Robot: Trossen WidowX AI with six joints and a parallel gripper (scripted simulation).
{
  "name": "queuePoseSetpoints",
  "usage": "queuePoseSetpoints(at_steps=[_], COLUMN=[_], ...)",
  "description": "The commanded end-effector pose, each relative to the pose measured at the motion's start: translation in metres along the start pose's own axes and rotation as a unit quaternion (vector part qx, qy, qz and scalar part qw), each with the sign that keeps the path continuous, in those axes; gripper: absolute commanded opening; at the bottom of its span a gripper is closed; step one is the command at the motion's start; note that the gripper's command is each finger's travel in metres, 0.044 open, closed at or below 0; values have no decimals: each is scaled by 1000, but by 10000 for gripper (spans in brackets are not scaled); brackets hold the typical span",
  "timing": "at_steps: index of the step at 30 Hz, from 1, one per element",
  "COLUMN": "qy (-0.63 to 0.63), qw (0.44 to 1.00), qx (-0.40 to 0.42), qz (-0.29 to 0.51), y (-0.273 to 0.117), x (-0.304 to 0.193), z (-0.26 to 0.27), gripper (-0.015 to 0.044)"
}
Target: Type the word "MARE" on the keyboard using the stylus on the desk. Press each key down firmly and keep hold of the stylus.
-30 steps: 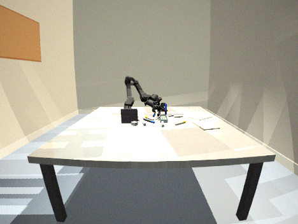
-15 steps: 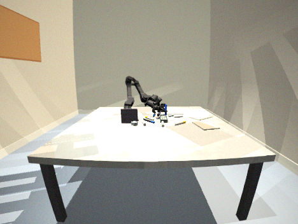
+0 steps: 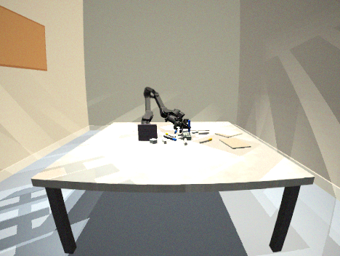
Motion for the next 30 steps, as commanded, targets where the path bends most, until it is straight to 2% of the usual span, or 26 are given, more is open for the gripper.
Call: queuePoseSetpoints(at_steps=[1, 10, 20, 30], qy=[1, 0, 0, 2], qw=[1000, 1000, 1000, 1000], qx=[-3, -3, -3, -5], qz=[1, 1, 0, 0], y=[0, -1, -12, -11], x=[-1, 4, 35, 34], z=[-2, -1, 7, 6], gripper=[81, 81, 81, 71])
Point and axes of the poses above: the point midway between the two fingers, 35 mm back from their tips, its own y axis out along the fingers, its own z axis across the jaws, x = y × z, the point moved 4 cm from there along -y, back along the fingers, and after that the axes turned 14 degrees about y, right-handed, at the moved point
